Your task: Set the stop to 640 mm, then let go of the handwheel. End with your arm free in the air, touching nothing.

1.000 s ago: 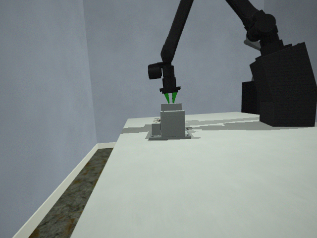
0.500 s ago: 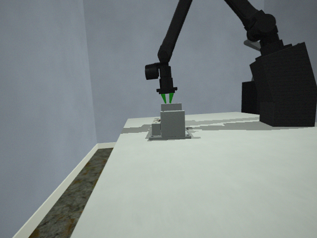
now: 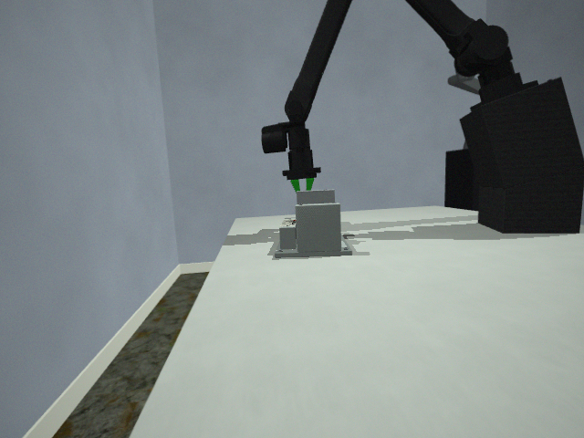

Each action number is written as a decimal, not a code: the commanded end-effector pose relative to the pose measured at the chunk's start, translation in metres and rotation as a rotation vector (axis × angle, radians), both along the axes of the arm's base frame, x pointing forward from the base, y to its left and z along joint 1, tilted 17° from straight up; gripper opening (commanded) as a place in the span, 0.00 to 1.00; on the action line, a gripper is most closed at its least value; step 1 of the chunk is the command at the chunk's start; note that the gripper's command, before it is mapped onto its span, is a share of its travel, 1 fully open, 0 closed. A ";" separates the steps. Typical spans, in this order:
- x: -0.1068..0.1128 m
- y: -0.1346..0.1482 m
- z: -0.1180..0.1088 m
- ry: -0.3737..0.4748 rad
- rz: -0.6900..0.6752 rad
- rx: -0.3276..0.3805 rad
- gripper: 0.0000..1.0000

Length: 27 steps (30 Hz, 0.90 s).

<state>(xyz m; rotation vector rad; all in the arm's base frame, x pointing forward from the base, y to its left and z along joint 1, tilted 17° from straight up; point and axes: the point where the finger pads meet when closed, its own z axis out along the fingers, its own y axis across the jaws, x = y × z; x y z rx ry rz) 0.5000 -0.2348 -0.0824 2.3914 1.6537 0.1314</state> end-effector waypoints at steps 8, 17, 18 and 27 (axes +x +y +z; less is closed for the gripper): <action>0.030 -0.018 -0.007 -0.070 -0.007 -0.034 0.06; 0.029 -0.018 -0.020 -0.069 -0.004 -0.033 0.06; 0.027 -0.018 -0.021 -0.068 -0.005 -0.033 0.06; -0.002 -0.009 -0.045 -0.039 -0.008 -0.020 0.06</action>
